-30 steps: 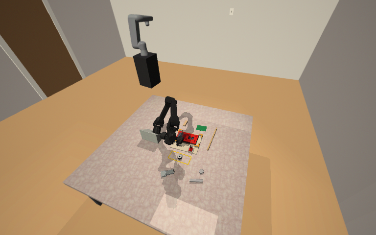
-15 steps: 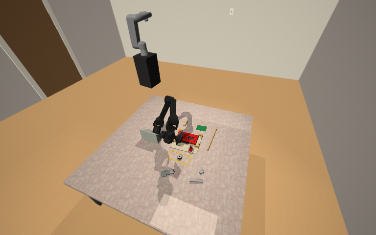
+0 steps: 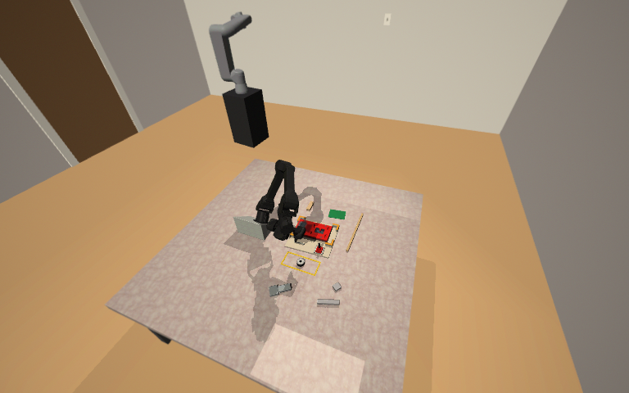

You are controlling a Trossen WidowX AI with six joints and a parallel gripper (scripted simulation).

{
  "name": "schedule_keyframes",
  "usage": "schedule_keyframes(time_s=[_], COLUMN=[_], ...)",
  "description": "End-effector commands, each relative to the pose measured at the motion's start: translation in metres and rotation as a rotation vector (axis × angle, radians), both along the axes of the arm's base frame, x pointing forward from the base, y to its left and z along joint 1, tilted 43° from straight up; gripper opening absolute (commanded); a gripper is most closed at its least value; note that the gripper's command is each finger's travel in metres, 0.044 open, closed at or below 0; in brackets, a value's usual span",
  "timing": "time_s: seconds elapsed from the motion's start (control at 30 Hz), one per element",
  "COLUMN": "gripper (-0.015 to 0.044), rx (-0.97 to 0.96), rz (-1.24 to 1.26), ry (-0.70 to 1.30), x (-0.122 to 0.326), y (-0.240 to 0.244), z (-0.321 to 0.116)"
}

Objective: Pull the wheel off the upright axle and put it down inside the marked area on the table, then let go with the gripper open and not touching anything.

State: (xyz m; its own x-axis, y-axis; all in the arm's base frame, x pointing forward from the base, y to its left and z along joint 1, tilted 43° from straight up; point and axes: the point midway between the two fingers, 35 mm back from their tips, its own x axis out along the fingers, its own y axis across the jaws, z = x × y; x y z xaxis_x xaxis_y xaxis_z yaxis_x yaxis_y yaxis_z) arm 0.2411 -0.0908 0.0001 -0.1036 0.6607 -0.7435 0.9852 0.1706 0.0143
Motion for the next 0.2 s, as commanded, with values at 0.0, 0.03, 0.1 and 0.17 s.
schedule_keyframes(time_s=[0.0, 0.03, 0.1, 0.17], gripper=[0.0440, 0.0440, 0.0440, 0.0440], rx=[-0.002, -0.002, -0.002, -0.002], rz=[0.006, 0.006, 0.006, 0.006], ry=[-0.001, -0.001, -0.001, -0.001], x=[-0.0009, -0.0009, -0.0009, -0.0009], y=[-0.0002, -0.0002, -0.0002, -0.0002], z=[0.0001, 0.0001, 0.0001, 0.0001])
